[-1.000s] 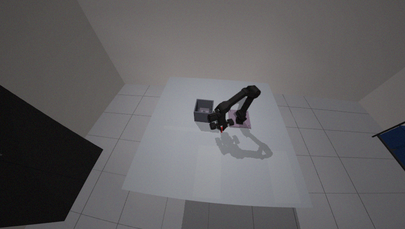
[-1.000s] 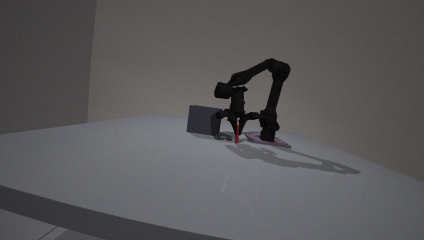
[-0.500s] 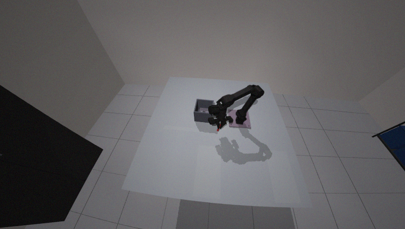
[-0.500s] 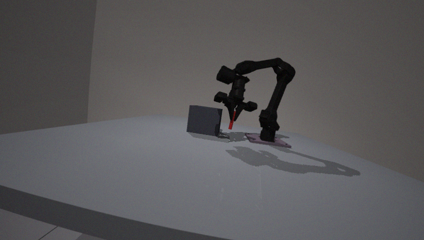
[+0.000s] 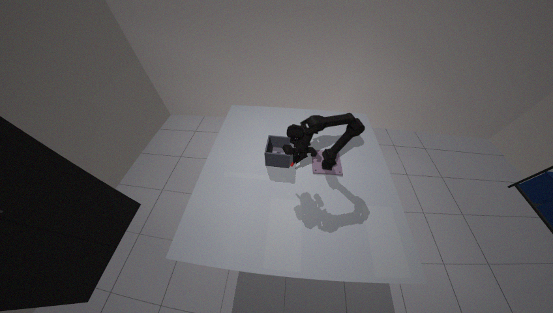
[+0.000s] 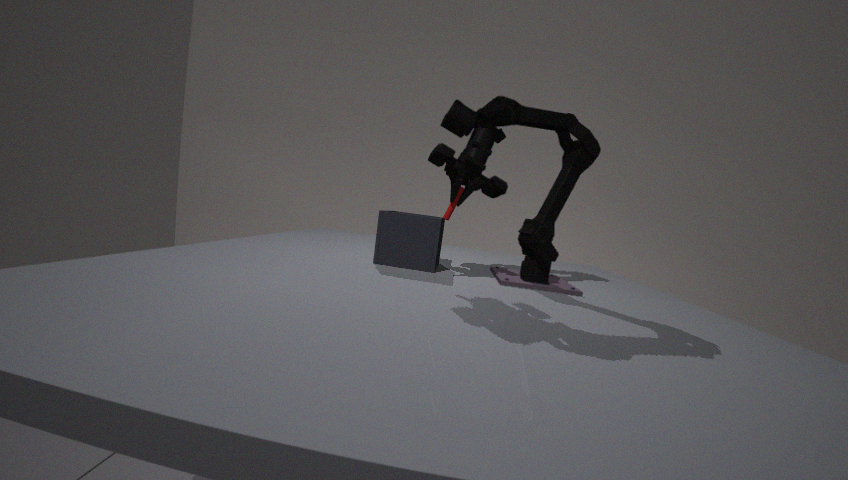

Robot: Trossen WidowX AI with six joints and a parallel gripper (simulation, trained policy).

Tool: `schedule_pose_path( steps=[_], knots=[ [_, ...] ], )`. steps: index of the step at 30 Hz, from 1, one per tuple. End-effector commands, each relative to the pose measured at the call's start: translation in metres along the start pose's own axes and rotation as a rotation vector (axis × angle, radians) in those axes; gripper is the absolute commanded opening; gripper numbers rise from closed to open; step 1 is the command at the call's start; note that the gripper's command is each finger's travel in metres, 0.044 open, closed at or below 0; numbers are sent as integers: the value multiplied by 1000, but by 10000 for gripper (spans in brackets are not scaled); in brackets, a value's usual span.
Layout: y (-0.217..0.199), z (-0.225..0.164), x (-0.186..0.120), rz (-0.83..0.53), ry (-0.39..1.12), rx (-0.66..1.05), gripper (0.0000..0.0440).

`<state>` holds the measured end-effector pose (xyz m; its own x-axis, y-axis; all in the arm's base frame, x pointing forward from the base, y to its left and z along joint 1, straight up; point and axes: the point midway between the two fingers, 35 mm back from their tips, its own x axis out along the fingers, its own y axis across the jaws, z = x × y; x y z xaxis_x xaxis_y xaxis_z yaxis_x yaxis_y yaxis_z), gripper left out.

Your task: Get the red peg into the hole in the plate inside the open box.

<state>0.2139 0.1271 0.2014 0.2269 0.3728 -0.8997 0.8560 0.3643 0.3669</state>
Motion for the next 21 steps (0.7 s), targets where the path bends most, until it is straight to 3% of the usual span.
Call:
schedule_pose_path(
  steps=[1,9,21],
  knots=[
    [8,12,-19,39,-50,-6,0],
    [14,45,-42,54,-155,24,0],
    [12,93,-47,-18,-224,102,0]
  ],
)
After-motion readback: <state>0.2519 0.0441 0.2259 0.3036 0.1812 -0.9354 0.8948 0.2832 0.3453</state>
